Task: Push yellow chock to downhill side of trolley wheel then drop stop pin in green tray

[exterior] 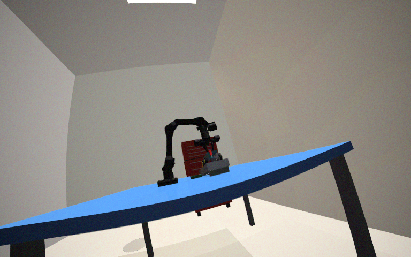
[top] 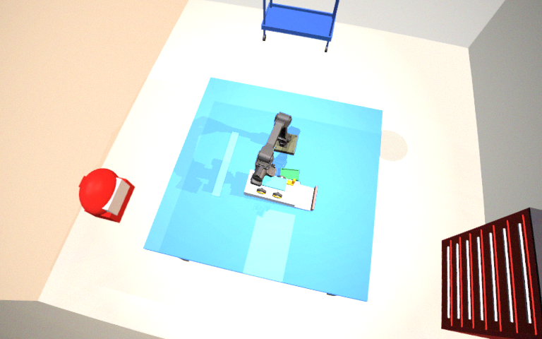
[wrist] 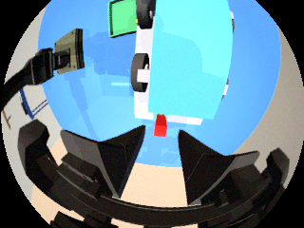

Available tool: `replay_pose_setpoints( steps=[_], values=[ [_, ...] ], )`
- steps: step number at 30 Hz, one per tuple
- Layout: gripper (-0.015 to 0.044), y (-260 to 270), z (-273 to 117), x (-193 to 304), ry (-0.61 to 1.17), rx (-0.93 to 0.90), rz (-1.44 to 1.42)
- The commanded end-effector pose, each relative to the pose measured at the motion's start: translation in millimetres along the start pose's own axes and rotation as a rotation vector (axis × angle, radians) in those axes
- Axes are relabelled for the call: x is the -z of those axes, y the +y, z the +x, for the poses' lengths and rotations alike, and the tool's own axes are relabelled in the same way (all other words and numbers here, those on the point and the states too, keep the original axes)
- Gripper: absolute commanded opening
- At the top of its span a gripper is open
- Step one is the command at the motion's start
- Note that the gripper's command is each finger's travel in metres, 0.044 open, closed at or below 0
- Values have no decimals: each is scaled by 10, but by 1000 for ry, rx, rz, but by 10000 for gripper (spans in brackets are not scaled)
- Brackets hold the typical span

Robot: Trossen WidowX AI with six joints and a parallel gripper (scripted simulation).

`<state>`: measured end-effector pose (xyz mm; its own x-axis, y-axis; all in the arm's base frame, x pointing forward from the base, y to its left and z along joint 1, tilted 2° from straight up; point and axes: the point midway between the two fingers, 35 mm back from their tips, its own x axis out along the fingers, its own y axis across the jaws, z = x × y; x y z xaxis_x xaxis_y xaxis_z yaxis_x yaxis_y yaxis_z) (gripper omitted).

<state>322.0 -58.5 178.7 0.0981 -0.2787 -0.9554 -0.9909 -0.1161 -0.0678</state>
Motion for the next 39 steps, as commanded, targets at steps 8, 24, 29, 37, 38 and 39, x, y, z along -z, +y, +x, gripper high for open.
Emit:
replay_pose_setpoints(
  steps=[8,24,29,37,38,39],
  values=[
    [190,4,169,0,2,-7,-6],
    [190,21,382,0,3,-7,-6],
    [85,10,352,6,3,-3,0],
    [32,10,352,6,3,-3,0],
    [25,10,352,6,3,-3,0],
    [0,10,351,6,3,-3,-1]
  ],
)
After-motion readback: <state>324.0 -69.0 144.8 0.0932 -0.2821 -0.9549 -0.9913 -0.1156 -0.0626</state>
